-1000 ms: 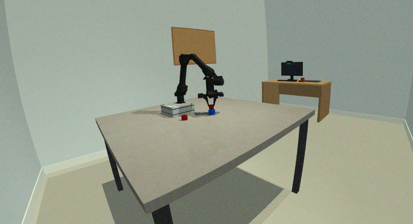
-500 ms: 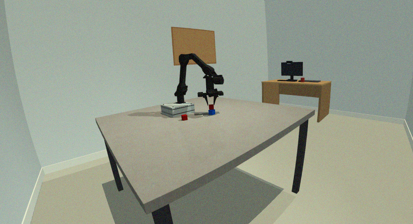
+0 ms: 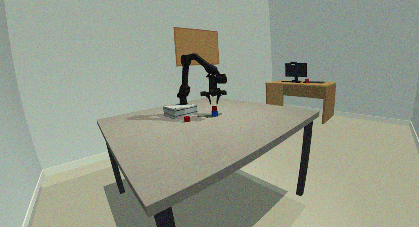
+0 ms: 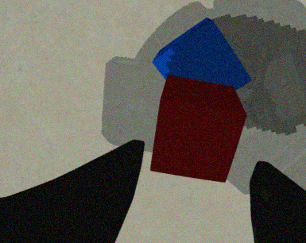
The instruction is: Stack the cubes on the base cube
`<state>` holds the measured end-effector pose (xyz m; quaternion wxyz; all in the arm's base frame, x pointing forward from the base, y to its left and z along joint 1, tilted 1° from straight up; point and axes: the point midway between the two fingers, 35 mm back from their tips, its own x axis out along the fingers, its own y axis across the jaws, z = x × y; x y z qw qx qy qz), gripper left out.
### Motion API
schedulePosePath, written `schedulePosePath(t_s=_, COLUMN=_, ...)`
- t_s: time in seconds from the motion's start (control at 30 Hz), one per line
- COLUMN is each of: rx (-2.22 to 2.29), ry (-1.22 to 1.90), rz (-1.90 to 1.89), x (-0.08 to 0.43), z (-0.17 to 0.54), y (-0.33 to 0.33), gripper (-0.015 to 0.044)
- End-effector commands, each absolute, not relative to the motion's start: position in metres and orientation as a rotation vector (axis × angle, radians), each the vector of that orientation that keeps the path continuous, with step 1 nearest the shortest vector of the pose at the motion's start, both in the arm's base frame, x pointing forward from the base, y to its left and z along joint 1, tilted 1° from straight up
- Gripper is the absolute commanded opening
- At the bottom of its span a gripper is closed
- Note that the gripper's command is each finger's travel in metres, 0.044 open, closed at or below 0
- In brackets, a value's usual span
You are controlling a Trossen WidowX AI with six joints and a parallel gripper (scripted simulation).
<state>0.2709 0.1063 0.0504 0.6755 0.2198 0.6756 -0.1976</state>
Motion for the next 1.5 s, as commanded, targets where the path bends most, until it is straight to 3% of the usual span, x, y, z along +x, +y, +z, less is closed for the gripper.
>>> schedulePosePath(t_s=0.0, rx=0.499, ry=1.51, rz=-0.436, x=0.272, z=0.058, y=0.107, gripper=0.0205)
schedulePosePath(t_s=0.23, rx=0.499, ry=1.51, rz=-0.436, x=0.272, z=0.058, y=0.107, gripper=0.0205)
schedulePosePath(t_s=0.33, rx=0.452, ry=1.522, rz=-0.397, x=0.274, z=0.056, y=0.1, gripper=0.0265)
schedulePosePath(t_s=1.47, rx=-0.595, ry=1.459, rz=0.607, x=0.278, z=0.082, y=-0.06, gripper=0.0265)
